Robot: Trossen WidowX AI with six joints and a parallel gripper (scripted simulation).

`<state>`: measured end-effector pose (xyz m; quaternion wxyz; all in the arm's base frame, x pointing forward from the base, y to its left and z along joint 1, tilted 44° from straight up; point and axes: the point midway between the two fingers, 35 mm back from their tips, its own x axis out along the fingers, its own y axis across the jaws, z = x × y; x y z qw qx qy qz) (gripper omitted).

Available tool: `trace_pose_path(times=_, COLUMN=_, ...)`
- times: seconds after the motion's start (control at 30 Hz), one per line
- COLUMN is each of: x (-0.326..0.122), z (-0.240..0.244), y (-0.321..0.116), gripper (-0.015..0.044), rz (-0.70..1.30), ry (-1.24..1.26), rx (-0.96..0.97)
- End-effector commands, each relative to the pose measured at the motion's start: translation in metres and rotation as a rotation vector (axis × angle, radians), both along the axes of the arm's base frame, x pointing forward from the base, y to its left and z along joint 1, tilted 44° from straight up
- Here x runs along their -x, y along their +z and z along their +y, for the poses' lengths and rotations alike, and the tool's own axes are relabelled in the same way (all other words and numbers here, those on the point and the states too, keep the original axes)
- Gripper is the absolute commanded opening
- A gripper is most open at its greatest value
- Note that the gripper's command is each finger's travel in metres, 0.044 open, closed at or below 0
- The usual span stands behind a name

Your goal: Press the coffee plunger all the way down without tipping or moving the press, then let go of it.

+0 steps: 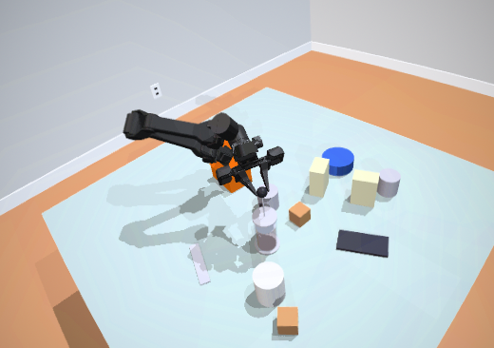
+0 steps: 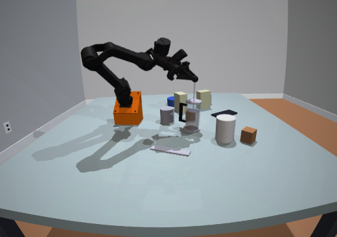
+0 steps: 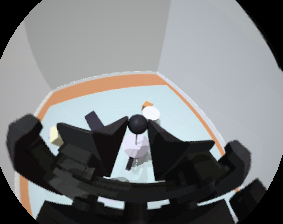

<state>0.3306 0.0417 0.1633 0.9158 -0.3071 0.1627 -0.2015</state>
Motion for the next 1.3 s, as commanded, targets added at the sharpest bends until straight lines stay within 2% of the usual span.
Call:
trace_pose_path(times=0.0, x=0.003, z=-0.015, y=-0.021, gripper=0.0121, rz=0.051, ry=-0.026, rx=0.027)
trace_pose_path(times=1.27, x=-0.017, z=-0.048, y=-0.050, gripper=0.0121, rz=0.041, ry=-0.025, rx=0.037)
